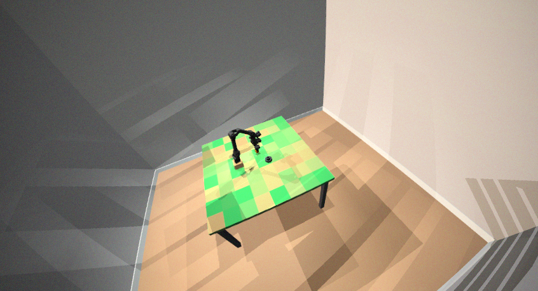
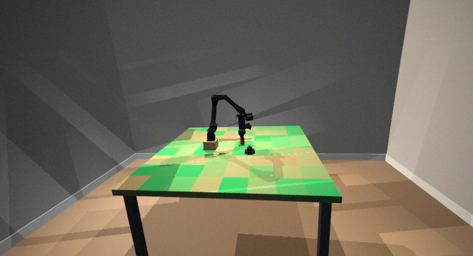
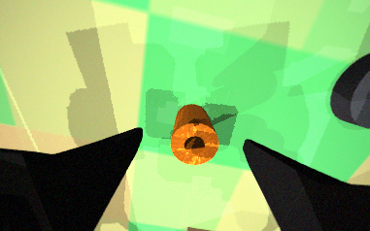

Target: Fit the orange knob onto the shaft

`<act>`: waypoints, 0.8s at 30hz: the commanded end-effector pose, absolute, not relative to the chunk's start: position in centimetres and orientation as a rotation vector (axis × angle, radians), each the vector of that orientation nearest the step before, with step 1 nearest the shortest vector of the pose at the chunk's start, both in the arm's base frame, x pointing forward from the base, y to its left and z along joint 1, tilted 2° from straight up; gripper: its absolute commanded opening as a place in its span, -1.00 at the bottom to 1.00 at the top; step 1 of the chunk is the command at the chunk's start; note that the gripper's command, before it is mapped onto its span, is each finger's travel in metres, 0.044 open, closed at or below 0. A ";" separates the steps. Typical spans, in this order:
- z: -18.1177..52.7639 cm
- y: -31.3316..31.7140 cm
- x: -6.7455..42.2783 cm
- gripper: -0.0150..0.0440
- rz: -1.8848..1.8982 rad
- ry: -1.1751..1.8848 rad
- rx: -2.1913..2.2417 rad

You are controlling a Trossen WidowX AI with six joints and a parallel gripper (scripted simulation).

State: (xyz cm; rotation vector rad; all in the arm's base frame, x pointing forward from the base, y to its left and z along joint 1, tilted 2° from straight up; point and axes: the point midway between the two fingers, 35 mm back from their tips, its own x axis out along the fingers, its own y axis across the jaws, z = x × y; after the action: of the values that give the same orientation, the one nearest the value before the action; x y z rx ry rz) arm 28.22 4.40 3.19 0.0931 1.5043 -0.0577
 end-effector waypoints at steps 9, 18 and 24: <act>1.2 4.4 28.2 1.00 -0.065 1.508 0.092; -0.2 4.4 28.2 1.00 -0.065 1.509 0.092; -1.2 4.4 28.2 1.00 -0.065 1.509 0.092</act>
State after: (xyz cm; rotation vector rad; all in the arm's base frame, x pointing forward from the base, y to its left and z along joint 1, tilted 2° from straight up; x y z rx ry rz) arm 28.31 4.48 -0.65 0.0931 1.5048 -0.0577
